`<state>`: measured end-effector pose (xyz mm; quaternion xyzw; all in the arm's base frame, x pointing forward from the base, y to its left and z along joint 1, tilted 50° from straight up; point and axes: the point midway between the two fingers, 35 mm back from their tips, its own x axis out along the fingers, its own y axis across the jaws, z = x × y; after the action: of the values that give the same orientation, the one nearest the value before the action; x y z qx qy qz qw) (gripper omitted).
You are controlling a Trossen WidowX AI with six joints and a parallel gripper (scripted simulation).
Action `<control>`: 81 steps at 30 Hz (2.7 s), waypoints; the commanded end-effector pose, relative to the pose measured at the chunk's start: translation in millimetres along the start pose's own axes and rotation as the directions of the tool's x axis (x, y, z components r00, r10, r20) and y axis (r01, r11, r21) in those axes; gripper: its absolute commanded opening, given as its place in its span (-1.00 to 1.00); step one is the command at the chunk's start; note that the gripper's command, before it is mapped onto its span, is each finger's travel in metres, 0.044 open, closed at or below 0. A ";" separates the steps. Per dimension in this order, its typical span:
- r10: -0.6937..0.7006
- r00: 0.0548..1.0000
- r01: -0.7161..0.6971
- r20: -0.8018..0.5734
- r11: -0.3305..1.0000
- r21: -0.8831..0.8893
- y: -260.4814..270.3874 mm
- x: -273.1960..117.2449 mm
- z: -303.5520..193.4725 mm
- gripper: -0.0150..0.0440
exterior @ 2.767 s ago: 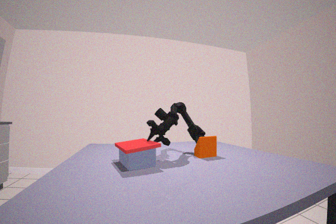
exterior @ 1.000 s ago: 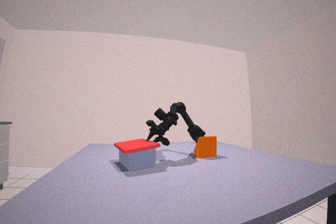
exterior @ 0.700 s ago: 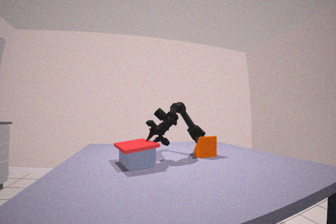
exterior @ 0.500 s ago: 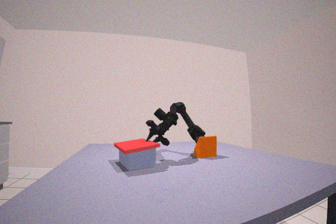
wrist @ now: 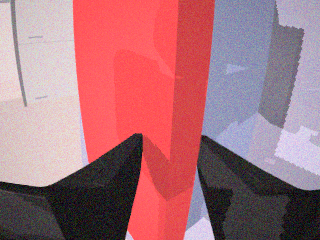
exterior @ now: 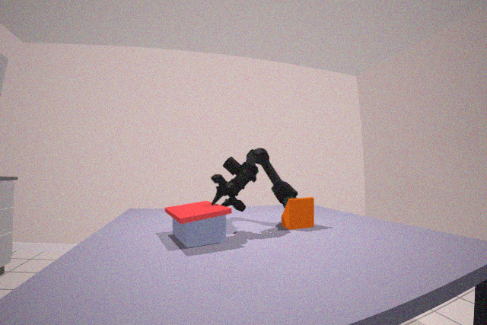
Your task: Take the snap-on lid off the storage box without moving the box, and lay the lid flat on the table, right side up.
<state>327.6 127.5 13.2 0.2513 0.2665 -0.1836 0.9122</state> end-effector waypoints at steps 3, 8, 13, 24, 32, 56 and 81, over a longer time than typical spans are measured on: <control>0.010 1.000 -0.010 -0.004 1.000 -0.003 5.9 -5.3 0.1 -0.49; 0.010 1.000 -0.010 -0.004 1.000 -0.003 11.1 -9.3 0.1 -0.49; 0.010 1.000 -0.010 -0.004 1.000 -0.002 16.7 -12.9 0.0 -0.49; 0.010 1.000 -0.010 -0.005 1.000 -0.002 29.9 -19.6 0.0 -0.49; 0.010 1.000 -0.010 -0.005 1.000 -0.002 40.3 -23.6 0.0 -0.49; 0.011 1.000 -0.011 -0.005 1.000 -0.001 76.3 -29.9 0.0 -0.49; 0.011 1.000 -0.011 -0.006 1.000 0.000 113.4 -36.9 0.0 -0.49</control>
<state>349.6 216.3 68.3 0.2456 0.2717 -0.1835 0.9123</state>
